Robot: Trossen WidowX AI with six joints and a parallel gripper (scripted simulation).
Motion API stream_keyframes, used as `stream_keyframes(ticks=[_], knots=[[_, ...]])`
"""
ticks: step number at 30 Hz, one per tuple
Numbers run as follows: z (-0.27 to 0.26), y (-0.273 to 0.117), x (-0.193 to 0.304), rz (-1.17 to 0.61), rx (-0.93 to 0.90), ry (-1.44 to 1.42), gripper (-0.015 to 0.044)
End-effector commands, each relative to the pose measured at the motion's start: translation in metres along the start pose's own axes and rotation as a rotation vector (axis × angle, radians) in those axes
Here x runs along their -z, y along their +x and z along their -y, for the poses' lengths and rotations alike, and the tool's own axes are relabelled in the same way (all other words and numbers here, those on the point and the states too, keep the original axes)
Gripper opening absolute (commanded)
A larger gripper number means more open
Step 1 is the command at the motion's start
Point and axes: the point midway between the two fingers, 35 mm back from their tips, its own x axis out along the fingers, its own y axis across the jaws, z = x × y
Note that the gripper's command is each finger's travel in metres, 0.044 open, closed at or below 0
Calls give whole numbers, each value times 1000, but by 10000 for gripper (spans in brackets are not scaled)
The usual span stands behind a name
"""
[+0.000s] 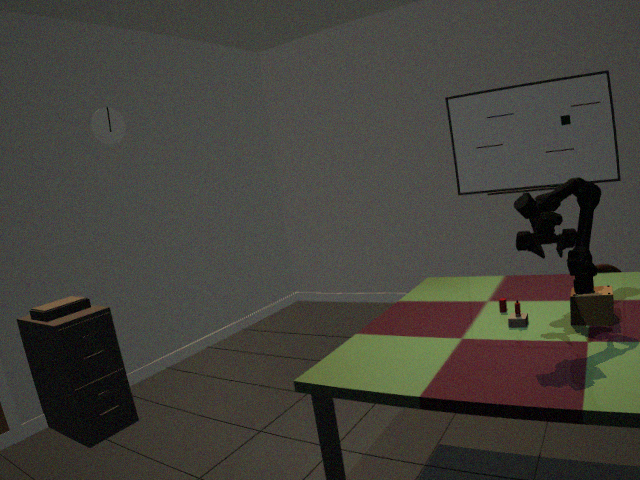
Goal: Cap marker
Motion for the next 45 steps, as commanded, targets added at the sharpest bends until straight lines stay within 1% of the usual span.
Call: stream_keyframes(ticks=[1, 8, 12, 16, 23, 30, 32, 37, 41, 45], knots=[[52, -18, 35, -106, 170, 257, 247], [109, -68, 117, -277, 430, 709, 247], [129, -101, 159, -336, 575, 977, 247], [141, -145, 209, -380, 748, 1282, 247], [128, -226, 295, -414, 1062, 1817, 247], [87, -295, 361, -399, 1381, 2312, 247], [82, -300, 366, -397, 1411, 2355, 247], [80, -296, 363, -397, 1411, 2355, 247], [79, -281, 392, -397, 1411, 2355, 247], [78, -280, 394, -397, 1411, 2355, 247]])
